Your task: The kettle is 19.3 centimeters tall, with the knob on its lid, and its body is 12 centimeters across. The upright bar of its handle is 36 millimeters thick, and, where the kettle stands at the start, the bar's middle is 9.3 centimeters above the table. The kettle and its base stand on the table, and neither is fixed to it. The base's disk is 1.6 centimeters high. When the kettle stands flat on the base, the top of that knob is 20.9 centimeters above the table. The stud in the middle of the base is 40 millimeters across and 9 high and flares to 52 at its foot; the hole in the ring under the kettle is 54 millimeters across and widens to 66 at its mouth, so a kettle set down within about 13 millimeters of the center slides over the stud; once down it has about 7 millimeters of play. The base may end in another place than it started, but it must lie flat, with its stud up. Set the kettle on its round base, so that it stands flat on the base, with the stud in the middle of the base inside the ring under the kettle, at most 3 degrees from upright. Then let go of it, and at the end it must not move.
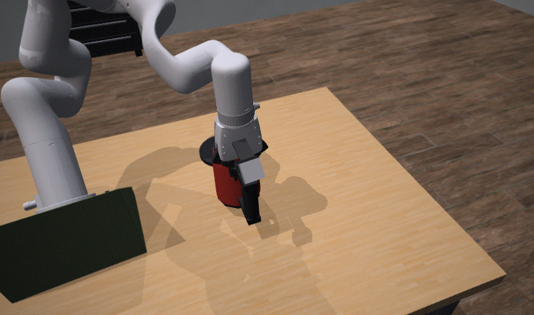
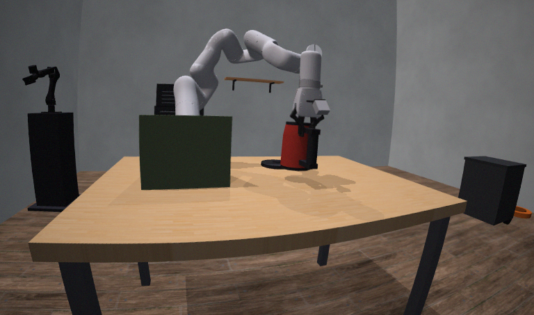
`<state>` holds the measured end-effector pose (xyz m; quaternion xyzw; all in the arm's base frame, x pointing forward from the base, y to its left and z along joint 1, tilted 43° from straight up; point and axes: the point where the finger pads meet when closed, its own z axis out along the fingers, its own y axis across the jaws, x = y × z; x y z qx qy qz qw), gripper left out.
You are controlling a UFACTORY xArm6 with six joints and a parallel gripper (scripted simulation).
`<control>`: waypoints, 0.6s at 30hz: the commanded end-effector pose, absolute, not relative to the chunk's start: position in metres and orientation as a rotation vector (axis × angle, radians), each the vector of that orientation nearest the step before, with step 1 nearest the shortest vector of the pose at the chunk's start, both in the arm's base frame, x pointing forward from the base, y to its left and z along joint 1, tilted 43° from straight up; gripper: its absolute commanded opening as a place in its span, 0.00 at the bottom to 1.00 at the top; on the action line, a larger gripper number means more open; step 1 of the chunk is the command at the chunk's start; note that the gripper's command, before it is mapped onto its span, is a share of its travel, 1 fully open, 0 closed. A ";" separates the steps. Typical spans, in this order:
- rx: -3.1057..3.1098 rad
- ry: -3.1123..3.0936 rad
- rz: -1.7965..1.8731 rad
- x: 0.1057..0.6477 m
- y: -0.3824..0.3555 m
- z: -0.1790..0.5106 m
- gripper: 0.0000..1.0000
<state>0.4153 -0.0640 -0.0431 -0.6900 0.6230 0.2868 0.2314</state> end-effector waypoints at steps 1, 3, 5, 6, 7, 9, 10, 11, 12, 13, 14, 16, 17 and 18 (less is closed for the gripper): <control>-1.897 1.714 0.781 0.417 -0.055 -0.032 0.00; -1.897 1.714 0.781 0.417 -0.050 -0.028 0.00; -1.897 1.714 0.781 0.416 -0.045 -0.023 0.00; -1.897 1.714 0.781 0.416 -0.045 -0.023 0.00; -1.897 1.714 0.781 0.416 -0.045 -0.023 0.00; -1.897 1.714 0.781 0.416 -0.040 -0.018 0.00; -1.897 1.714 0.781 0.416 -0.038 -0.016 0.00; -1.897 1.714 0.781 0.416 -0.035 -0.014 0.00; -1.897 1.714 0.781 0.416 -0.032 -0.011 0.00; -1.897 1.714 0.781 0.416 -0.030 -0.009 0.00; -1.897 1.714 0.781 0.416 -0.027 -0.006 0.00; -1.897 1.714 0.781 0.416 -0.022 -0.001 0.00; -1.897 1.714 0.781 0.416 -0.019 0.001 0.00; -1.897 1.714 0.781 0.416 -0.017 0.004 0.00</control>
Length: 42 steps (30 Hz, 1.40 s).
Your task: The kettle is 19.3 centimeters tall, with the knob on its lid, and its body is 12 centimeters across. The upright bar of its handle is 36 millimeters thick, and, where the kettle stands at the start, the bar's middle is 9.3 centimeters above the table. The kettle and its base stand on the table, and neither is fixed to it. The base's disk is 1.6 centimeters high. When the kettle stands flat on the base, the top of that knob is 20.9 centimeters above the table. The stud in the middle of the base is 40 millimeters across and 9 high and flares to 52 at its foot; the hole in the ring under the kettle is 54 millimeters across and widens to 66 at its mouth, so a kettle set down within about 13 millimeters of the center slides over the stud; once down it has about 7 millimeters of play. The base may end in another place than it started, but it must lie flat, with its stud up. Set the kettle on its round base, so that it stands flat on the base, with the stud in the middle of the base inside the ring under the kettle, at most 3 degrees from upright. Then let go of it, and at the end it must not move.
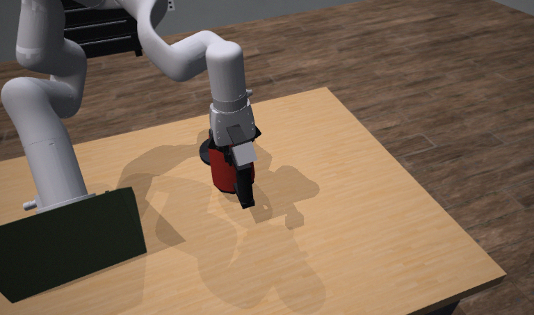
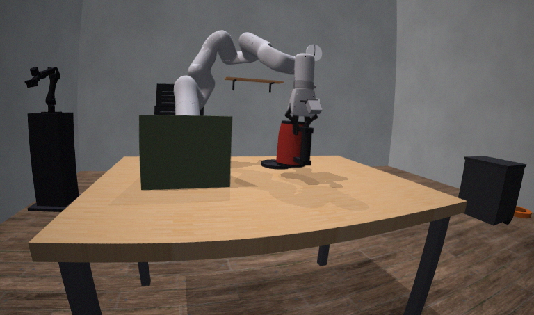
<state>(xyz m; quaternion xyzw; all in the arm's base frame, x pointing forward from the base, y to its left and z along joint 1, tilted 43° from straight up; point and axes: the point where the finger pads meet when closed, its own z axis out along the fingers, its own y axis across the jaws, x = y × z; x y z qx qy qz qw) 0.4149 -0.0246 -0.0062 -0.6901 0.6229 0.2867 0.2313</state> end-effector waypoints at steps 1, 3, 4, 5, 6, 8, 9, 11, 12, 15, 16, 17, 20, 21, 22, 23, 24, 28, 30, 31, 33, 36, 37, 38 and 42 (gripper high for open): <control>-1.897 1.714 0.781 0.416 -0.014 0.006 0.00; -1.897 1.714 0.781 0.416 -0.009 0.011 0.00; -1.897 1.714 0.781 0.416 -0.006 0.014 0.00; -1.897 1.714 0.781 0.416 -0.006 0.014 0.00; -1.897 1.714 0.781 0.416 -0.006 0.014 0.00; -1.897 1.714 0.781 0.416 -0.001 0.019 0.00; -1.897 1.714 0.781 0.416 0.002 0.021 0.00; -1.897 1.714 0.781 0.416 0.007 0.026 0.00; -1.897 1.714 0.781 0.416 0.010 0.029 0.00; -1.897 1.714 0.781 0.416 0.018 0.036 0.00; -1.897 1.714 0.781 0.416 0.021 0.039 0.00; -1.897 1.714 0.781 0.416 0.023 0.041 0.00; -1.897 1.714 0.781 0.416 0.031 0.048 0.00; -1.897 1.714 0.781 0.416 0.034 0.051 0.00; -1.897 1.714 0.781 0.416 0.034 0.051 0.00; -1.897 1.714 0.781 0.416 0.034 0.051 0.00; -1.897 1.714 0.781 0.416 0.036 0.053 0.00; -1.897 1.714 0.781 0.415 0.046 0.062 0.00; -1.897 1.714 0.781 0.415 0.051 0.067 0.00; -1.897 1.714 0.781 0.415 0.053 0.069 0.00; -1.897 1.714 0.781 0.415 0.058 0.073 0.00; -1.897 1.714 0.781 0.415 0.064 0.079 0.00; -1.897 1.714 0.781 0.415 0.067 0.081 0.00; -1.897 1.714 0.781 0.415 0.069 0.083 0.00; -1.897 1.714 0.781 0.415 0.073 0.087 0.00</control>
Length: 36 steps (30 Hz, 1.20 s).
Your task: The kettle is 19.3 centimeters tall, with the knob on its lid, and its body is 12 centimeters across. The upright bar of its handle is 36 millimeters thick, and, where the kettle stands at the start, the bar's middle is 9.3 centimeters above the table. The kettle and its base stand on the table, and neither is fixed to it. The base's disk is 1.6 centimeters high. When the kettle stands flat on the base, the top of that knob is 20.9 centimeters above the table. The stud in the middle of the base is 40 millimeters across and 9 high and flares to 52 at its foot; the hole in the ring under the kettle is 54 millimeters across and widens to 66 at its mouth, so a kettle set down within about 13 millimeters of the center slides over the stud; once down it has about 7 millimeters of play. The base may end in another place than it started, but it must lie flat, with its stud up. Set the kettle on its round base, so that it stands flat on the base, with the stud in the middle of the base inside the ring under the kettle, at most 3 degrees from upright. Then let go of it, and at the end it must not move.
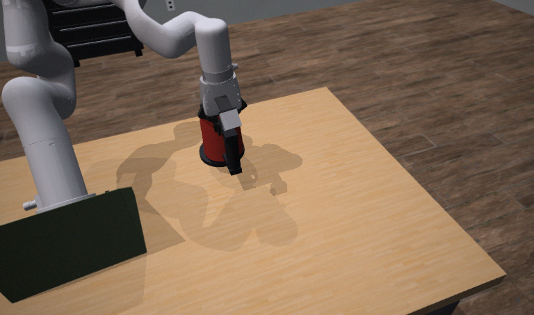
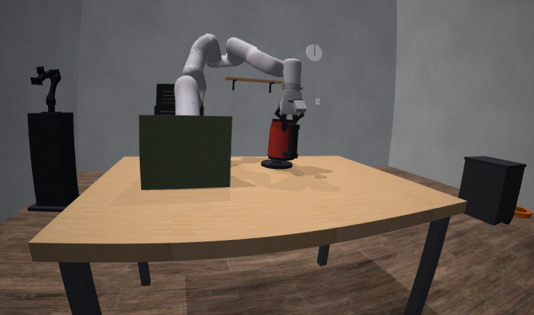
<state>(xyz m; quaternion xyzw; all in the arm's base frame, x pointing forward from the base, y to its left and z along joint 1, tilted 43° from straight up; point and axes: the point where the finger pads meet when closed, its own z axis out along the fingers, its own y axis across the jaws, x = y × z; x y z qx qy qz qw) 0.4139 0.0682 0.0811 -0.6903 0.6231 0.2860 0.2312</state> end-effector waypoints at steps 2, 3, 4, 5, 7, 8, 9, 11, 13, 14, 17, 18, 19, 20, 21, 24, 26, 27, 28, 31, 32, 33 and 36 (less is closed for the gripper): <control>-1.897 1.714 0.781 0.415 0.077 0.091 0.00; -1.897 1.714 0.781 0.415 0.078 0.092 0.00; -1.897 1.714 0.781 0.415 0.080 0.094 0.00; -1.897 1.714 0.781 0.415 0.082 0.096 0.00; -1.897 1.714 0.781 0.415 0.085 0.099 0.00; -1.897 1.714 0.781 0.415 0.087 0.100 0.00; -1.897 1.714 0.781 0.415 0.088 0.101 0.00; -1.897 1.714 0.781 0.415 0.091 0.104 0.00; -1.897 1.714 0.781 0.415 0.093 0.106 0.00; -1.897 1.714 0.781 0.415 0.093 0.106 0.00; -1.897 1.714 0.781 0.415 0.095 0.108 0.00; -1.897 1.714 0.781 0.415 0.096 0.109 0.00; -1.897 1.714 0.781 0.415 0.097 0.110 0.00; -1.897 1.714 0.781 0.415 0.098 0.111 0.00; -1.897 1.714 0.781 0.415 0.099 0.112 0.00; -1.897 1.714 0.781 0.415 0.101 0.113 0.00; -1.897 1.714 0.781 0.415 0.102 0.114 0.00; -1.897 1.714 0.781 0.415 0.102 0.115 0.00; -1.897 1.714 0.781 0.415 0.103 0.115 0.00; -1.897 1.714 0.781 0.415 0.104 0.116 0.00; -1.897 1.714 0.781 0.415 0.104 0.116 0.00; -1.897 1.714 0.781 0.415 0.104 0.116 0.00; -1.897 1.714 0.781 0.415 0.105 0.117 0.00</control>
